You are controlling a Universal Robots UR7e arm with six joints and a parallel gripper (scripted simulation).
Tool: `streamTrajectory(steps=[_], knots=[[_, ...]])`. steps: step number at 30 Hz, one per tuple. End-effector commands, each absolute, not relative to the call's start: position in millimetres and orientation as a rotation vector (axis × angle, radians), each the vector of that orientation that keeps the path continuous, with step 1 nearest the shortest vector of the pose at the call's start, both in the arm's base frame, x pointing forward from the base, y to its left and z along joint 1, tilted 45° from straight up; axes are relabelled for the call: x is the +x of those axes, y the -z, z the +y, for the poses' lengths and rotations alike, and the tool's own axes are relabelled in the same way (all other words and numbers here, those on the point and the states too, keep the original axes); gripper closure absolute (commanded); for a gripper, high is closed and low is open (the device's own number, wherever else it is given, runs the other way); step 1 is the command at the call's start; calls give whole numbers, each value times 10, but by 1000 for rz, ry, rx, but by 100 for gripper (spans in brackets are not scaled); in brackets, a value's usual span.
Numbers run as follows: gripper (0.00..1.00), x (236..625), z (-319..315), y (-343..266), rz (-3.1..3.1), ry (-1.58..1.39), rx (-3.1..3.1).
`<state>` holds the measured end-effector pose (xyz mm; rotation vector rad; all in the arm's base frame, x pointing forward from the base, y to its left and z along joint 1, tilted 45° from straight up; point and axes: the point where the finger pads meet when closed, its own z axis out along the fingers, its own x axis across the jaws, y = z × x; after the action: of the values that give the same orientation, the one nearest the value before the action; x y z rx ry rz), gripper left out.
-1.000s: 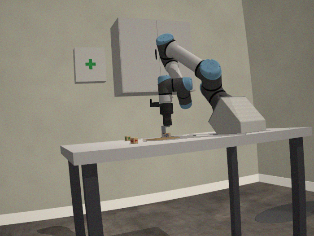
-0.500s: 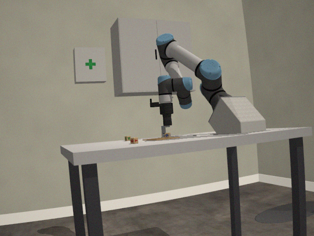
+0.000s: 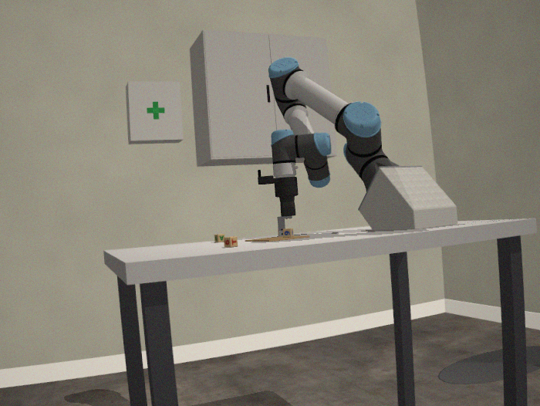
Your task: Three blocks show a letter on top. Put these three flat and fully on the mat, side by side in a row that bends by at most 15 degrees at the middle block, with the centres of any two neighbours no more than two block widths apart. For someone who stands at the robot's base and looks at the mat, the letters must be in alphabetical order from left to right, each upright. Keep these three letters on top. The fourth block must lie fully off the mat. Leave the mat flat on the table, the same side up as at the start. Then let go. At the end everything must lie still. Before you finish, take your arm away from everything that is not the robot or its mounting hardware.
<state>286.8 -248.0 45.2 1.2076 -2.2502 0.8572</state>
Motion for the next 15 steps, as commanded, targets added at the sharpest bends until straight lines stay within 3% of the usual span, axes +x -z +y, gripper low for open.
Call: streamTrajectory(steps=[1,15], knots=[[51,2856,-2469,-442,-2250,-853,1209],[51,2877,-2403,-523,-2250,-859,1209]])
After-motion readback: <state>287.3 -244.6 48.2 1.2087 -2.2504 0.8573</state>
